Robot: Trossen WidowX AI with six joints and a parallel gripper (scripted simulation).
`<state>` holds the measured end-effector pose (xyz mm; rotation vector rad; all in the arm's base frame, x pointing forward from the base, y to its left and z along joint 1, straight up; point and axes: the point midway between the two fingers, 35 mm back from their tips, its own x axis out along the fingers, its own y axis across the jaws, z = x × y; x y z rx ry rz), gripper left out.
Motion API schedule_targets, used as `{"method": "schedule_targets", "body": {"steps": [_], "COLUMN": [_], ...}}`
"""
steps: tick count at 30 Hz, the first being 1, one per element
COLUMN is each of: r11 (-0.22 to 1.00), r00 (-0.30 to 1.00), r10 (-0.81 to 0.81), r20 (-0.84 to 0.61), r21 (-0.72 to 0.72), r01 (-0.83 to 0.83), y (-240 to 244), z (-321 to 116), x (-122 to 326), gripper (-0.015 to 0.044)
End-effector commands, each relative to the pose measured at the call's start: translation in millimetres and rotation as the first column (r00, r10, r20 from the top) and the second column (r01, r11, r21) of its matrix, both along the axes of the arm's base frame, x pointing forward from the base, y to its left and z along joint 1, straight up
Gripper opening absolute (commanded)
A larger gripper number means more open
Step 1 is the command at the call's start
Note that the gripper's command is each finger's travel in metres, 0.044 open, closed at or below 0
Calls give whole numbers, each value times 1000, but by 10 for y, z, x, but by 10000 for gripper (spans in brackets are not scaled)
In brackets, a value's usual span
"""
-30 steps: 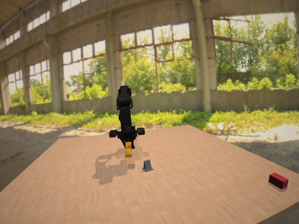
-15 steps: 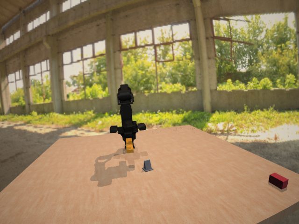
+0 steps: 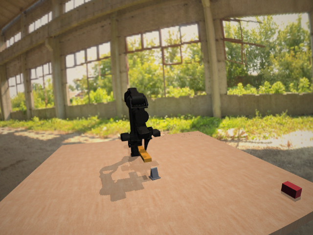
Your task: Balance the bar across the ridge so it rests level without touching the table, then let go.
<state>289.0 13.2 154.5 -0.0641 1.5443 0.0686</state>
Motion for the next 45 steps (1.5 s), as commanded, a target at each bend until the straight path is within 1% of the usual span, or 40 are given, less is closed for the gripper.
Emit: {"method": "schedule_targets", "body": {"steps": [1, 13, 45], "r11": [999, 987, 987], "r00": [999, 987, 986], "r10": [48, 162, 164], "r20": [8, 11, 12], "r21": [-3, -5, -5], "r01": [-48, -162, -164], "y": [98, 350, 342], "z": [23, -1, -437], "x": [136, 450, 472], "gripper": [0, 0, 0]}}
